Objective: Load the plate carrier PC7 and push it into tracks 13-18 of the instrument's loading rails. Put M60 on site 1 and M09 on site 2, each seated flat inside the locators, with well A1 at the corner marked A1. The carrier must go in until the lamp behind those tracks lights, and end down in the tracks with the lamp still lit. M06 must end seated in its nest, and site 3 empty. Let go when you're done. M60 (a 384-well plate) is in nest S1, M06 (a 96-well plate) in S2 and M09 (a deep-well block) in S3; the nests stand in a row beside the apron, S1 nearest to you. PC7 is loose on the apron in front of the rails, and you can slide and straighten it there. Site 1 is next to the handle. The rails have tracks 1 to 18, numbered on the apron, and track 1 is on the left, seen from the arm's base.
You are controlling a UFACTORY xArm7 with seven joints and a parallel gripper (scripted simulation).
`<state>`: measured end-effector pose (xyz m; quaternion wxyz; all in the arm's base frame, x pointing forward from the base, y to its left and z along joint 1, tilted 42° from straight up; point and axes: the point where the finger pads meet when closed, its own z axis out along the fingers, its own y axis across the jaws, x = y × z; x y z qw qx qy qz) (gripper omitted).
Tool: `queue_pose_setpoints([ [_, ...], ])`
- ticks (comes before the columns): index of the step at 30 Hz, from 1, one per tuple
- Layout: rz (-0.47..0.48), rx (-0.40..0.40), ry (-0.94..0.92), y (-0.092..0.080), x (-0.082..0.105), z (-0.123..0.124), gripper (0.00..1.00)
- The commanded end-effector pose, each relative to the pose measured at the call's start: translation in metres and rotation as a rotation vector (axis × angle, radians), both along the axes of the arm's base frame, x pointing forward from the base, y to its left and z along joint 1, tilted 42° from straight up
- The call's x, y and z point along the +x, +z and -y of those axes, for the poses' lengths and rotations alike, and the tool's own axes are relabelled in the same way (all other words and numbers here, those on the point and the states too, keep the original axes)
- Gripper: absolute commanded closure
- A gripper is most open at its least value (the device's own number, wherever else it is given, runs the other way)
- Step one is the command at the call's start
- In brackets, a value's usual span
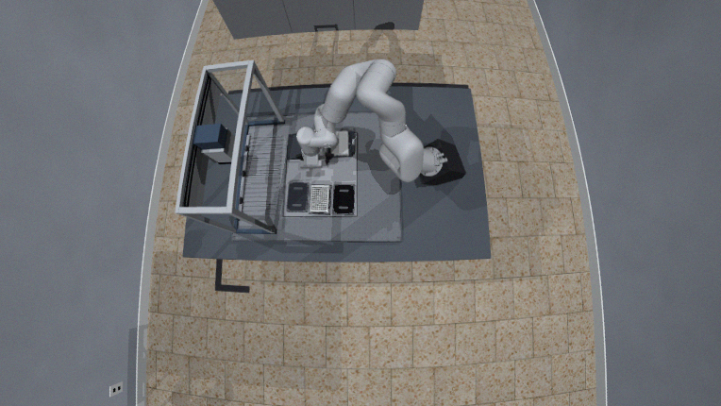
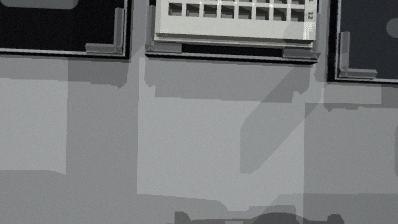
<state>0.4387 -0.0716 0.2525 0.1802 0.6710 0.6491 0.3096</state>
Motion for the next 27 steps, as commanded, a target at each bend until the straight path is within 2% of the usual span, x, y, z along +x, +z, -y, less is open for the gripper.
queue_pose_setpoints([
  [1,0.004,0.001,-0.001,0.000,0.003,0.000,0.00],
  [8,0.004,0.001,-0.001,-0.009,0.010,-0.002,0.00],
  [27,0.004,0.001,-0.001,-0.014,0.014,-0.003,0.00],
])
